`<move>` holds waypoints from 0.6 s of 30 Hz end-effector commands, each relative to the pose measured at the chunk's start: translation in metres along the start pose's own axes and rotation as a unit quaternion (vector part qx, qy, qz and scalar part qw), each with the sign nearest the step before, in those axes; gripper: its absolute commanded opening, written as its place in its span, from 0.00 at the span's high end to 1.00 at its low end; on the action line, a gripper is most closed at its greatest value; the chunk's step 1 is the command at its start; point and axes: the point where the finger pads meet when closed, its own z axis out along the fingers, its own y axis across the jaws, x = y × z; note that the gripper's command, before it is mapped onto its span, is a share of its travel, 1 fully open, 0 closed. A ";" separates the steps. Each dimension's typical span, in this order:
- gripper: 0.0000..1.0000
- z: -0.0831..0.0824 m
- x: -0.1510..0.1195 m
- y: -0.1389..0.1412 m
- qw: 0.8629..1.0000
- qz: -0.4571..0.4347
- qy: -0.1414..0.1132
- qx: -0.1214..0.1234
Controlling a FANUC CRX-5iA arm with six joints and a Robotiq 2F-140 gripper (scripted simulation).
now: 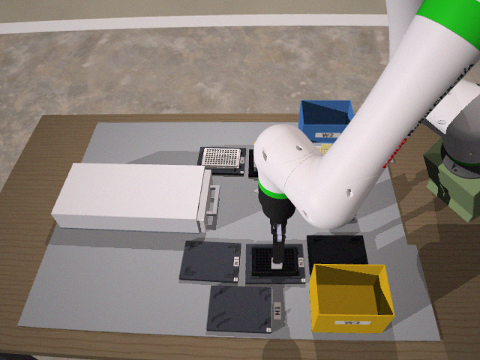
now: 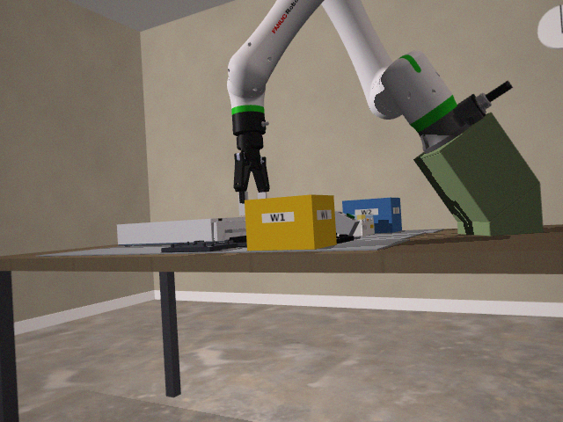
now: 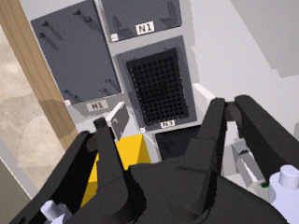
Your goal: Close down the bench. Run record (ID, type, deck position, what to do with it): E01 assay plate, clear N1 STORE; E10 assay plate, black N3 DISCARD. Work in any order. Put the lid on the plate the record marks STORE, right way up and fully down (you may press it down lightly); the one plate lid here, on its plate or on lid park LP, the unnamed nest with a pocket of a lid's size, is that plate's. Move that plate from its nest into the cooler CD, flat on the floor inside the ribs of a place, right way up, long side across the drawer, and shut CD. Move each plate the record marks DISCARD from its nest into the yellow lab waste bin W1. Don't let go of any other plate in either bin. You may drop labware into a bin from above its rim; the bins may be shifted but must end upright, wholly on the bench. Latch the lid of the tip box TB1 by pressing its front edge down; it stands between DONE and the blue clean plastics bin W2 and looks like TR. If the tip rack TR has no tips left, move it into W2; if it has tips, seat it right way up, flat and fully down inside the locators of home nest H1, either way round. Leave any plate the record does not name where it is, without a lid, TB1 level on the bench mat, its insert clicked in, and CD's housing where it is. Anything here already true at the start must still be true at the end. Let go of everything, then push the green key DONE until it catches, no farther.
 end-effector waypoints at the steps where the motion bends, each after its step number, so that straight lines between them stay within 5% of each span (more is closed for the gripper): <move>1: 0.34 0.005 0.000 0.000 1.000 0.000 0.000 0.000; 18: 0.34 0.025 0.000 0.000 1.000 0.000 0.000 0.000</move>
